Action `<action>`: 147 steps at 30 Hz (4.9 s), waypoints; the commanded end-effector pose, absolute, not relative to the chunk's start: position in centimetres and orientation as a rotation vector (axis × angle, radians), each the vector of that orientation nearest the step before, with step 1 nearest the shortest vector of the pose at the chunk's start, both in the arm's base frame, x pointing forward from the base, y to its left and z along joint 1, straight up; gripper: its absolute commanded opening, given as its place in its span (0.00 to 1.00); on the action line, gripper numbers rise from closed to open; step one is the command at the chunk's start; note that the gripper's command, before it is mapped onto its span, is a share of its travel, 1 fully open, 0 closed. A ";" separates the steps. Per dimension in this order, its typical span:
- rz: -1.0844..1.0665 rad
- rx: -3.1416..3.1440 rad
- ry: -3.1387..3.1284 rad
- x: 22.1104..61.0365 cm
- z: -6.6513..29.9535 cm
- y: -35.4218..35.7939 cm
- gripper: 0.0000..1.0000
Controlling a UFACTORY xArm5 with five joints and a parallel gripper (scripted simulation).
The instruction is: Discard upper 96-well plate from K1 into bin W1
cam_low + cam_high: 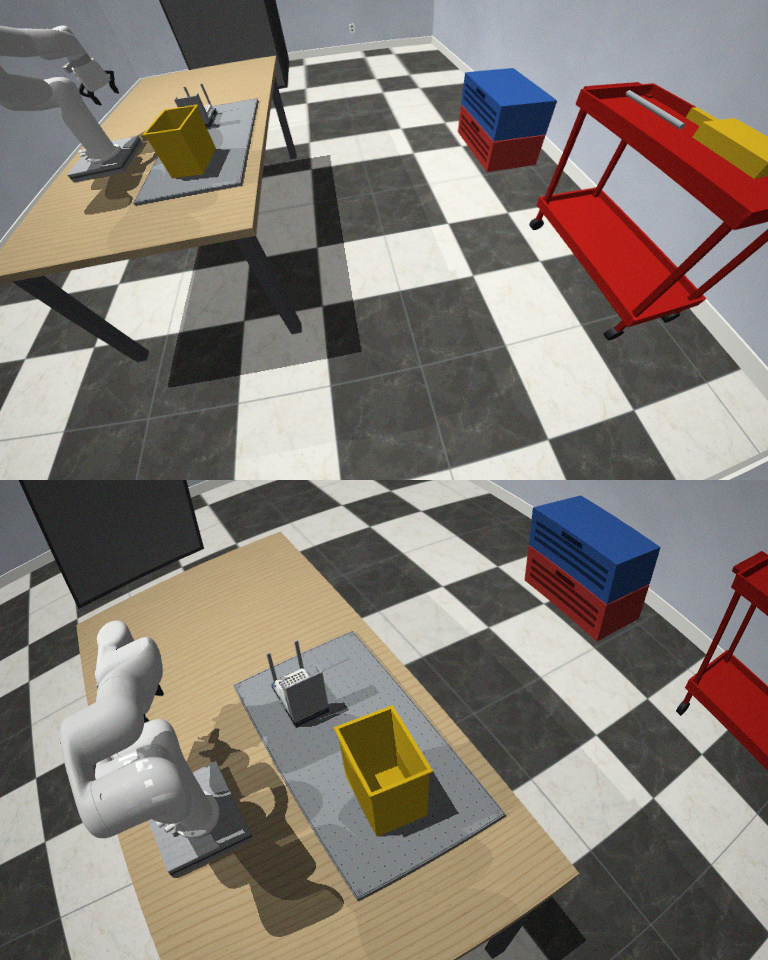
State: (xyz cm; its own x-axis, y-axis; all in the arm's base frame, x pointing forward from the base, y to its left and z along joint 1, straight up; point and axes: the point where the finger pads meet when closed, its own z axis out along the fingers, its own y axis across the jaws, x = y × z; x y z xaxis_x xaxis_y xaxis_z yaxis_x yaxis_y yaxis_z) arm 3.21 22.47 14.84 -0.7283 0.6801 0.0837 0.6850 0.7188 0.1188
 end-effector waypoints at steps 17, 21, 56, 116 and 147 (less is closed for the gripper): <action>-0.225 -1.144 -2.880 3.2 15.0 22.6 1.00; -0.217 -1.335 -2.799 5.0 15.9 22.9 1.00; -0.154 -2.238 -2.178 16.7 20.6 22.2 1.00; -0.047 -3.071 -0.656 35.2 24.7 9.3 1.00; -0.015 -3.041 -0.788 38.8 24.2 8.7 1.00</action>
State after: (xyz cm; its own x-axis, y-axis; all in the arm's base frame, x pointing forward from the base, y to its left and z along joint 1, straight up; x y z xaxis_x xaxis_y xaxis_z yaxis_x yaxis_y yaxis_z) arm 38.63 6.72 24.38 0.9308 0.3656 0.0070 0.3656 -0.9308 0.0015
